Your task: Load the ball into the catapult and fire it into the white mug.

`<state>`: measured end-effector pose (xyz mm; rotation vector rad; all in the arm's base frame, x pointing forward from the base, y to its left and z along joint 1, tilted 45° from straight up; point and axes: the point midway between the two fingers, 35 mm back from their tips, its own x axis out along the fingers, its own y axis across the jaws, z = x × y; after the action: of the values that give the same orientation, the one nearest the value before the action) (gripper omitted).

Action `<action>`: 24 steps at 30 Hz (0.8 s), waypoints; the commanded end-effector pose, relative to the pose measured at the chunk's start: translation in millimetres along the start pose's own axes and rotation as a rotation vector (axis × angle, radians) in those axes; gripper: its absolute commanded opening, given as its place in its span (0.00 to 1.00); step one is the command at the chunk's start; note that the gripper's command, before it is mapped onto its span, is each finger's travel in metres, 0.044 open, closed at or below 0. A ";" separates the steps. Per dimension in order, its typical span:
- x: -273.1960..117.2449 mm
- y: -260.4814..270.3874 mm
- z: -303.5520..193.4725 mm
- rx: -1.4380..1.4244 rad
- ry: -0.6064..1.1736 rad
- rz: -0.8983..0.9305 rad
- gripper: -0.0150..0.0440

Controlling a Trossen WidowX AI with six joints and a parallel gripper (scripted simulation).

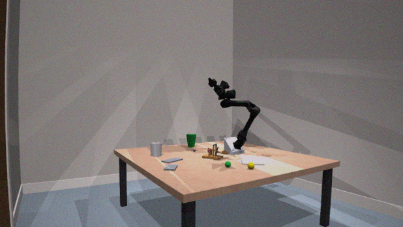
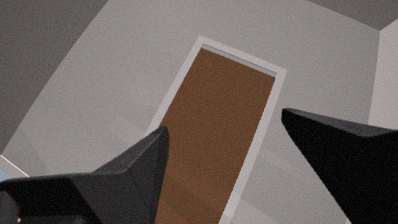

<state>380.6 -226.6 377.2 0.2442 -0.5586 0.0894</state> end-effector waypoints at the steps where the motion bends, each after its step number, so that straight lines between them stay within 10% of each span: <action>1: 0.4 -0.5 -1.1 0.003 0.004 -0.002 0.98; 24: 4.0 -20.0 -163.3 0.418 0.575 -0.254 1.00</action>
<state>464.3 -211.7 259.3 0.6328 -0.0063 0.0255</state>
